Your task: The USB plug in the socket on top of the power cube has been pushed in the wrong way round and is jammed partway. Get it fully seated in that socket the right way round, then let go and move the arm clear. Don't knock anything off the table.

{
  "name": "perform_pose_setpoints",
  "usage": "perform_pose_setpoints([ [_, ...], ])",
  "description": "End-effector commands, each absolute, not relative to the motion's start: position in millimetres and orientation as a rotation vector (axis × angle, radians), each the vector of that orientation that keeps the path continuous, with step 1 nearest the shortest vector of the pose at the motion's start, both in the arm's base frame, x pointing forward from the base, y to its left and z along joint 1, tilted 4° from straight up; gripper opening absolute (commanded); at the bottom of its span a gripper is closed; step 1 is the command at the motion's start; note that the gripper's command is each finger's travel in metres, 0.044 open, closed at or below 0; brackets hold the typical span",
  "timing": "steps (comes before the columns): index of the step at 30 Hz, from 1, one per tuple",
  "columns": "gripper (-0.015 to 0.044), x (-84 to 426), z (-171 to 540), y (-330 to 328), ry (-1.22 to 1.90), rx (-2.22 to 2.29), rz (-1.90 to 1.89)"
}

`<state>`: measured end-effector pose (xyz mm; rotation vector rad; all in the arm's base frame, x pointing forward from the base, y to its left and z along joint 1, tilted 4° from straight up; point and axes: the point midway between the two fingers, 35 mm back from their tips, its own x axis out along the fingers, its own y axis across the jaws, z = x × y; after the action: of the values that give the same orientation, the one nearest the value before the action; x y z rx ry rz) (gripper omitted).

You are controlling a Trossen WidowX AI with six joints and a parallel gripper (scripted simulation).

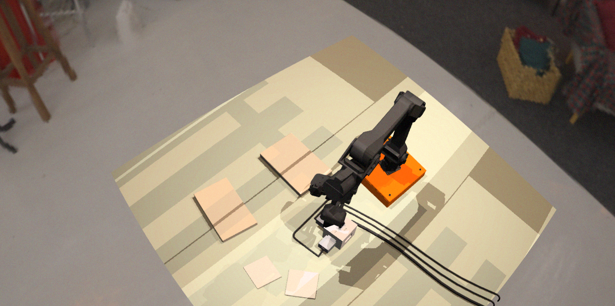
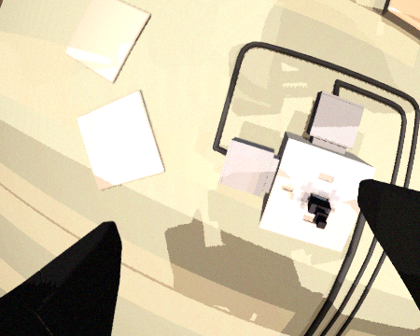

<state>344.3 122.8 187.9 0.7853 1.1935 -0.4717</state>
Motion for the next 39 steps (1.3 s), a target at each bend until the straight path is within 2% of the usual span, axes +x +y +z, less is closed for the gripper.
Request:
perform_pose_setpoints([
  [1, 0.0440, 302.5, 125.8, 129.9, 1.400, 0.965, -0.901],
  [39, 0.0440, 293.8, 98.9, 135.2, 1.408, 0.972, -0.929],
])
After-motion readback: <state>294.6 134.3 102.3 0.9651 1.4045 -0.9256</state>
